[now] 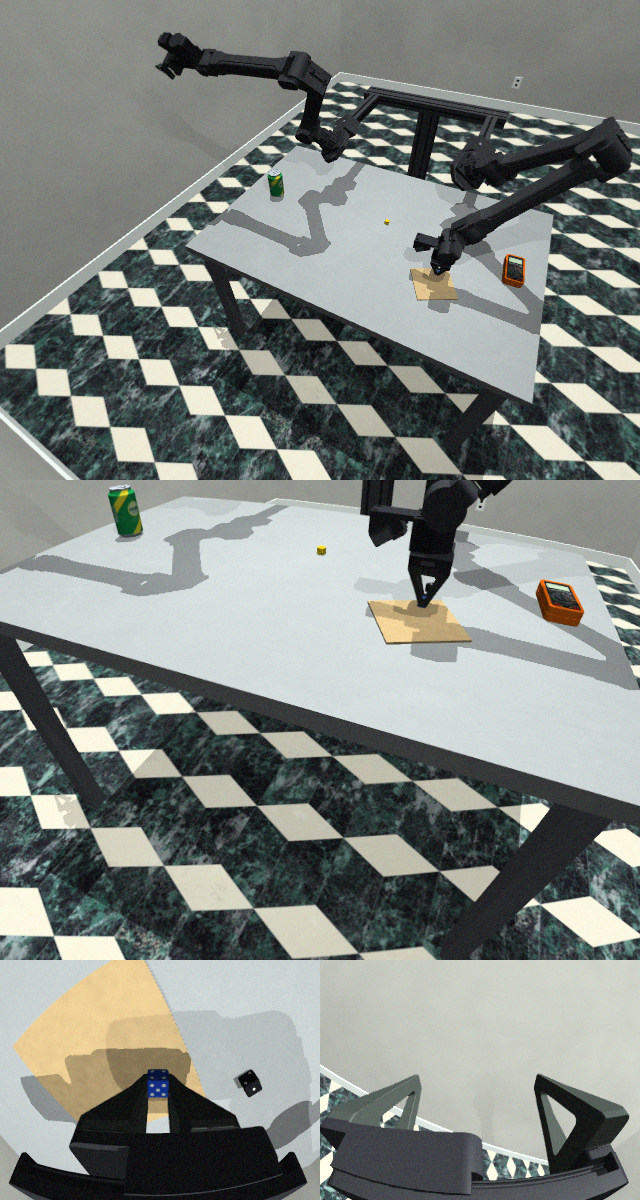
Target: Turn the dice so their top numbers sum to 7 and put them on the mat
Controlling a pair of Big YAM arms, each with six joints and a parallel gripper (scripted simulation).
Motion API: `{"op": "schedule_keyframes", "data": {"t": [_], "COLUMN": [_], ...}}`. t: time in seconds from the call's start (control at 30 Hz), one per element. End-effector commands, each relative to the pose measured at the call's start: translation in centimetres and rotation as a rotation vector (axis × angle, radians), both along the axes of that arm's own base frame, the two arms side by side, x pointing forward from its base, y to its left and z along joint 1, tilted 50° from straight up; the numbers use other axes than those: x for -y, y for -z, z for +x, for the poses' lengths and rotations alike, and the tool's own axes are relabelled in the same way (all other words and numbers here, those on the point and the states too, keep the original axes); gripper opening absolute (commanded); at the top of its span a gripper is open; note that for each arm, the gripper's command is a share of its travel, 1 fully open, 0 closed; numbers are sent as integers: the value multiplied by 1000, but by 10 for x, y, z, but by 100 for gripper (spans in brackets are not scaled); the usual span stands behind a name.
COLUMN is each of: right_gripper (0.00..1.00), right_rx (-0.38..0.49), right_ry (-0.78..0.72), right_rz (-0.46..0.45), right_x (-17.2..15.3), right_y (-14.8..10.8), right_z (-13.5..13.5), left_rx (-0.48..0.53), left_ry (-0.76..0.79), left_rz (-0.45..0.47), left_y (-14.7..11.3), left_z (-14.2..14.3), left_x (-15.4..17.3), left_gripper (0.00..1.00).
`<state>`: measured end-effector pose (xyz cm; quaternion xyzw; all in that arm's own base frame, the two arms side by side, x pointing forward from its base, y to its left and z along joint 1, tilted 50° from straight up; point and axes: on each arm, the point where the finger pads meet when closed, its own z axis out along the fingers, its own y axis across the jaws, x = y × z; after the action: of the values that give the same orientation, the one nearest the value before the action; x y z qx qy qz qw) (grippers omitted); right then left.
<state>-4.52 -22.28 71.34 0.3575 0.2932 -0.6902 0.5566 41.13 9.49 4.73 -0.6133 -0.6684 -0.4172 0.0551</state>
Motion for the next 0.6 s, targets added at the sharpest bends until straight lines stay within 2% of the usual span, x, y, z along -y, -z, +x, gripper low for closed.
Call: {"op": "schedule_keyframes", "data": {"t": [0.0, 0.57], "right_gripper": [100, 100], "right_rx": [-7, -7], "right_ry": [8, 8], "right_rz": [-63, -63], "right_x": [-27, -27], "right_y": [-32, -32], "right_z": [1, 1], "left_rx": [-2, 11], "left_ry": [6, 6], "left_rz": [1, -9], "left_y": [-2, 5], "left_z": [1, 0], "left_x": [0, 8], "left_gripper": [11, 11]}}
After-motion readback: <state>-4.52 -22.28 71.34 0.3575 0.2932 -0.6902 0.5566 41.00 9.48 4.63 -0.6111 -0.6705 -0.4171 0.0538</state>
